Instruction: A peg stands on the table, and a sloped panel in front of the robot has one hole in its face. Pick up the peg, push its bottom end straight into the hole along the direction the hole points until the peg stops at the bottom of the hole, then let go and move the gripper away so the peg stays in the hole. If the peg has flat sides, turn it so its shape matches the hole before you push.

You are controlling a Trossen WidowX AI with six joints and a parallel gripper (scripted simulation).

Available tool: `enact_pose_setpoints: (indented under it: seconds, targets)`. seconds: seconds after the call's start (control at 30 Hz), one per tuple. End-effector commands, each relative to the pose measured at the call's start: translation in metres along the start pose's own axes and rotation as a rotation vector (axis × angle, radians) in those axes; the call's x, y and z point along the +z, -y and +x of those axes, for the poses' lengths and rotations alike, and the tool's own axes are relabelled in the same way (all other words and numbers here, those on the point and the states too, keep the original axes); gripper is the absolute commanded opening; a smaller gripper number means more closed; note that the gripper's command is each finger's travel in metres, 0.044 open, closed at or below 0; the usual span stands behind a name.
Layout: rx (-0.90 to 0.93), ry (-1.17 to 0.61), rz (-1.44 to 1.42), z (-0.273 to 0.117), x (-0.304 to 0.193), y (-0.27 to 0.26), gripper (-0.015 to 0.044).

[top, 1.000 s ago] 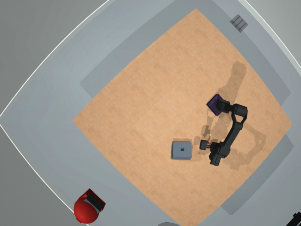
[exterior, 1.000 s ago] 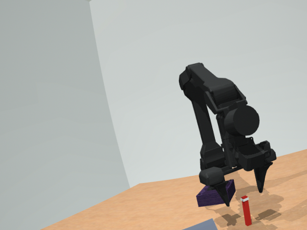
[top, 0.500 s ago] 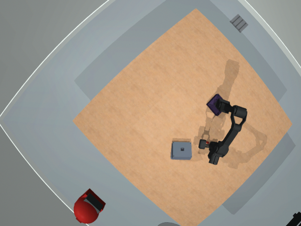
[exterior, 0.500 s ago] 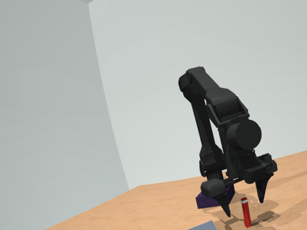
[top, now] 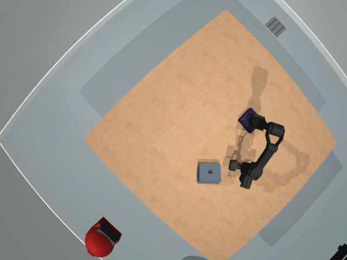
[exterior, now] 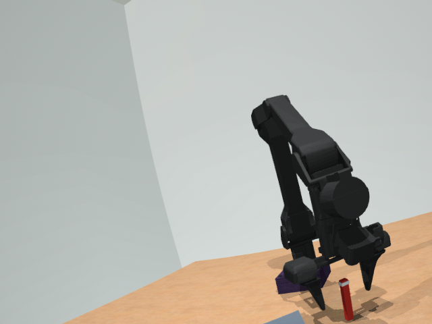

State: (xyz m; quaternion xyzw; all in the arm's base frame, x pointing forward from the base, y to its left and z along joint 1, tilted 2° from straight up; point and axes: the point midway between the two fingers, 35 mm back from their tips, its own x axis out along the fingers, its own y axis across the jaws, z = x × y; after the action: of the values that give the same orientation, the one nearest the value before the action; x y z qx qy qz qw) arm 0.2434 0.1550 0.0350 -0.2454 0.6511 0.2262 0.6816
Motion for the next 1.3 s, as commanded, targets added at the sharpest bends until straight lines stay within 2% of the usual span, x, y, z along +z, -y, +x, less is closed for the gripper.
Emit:
enact_pose_setpoints:
  seconds: [0.0, 0.47, 0.57, 0.8, 1.27]
  targets:
    - [0.0, 0.001, 0.0, 0.0, 0.0, 0.0, 0.0387]
    - [0.0, 0.001, 0.0, 0.0, 0.0, 0.0, 0.002]
    - [0.0, 0.001, 0.0, 0.0, 0.0, 0.0, 0.0]
    - [0.001, 0.0, 0.0, -0.007, 0.001, 0.0, 0.0]
    - [0.006, -0.007, -0.003, -0.064, 0.002, 0.001, 0.0]
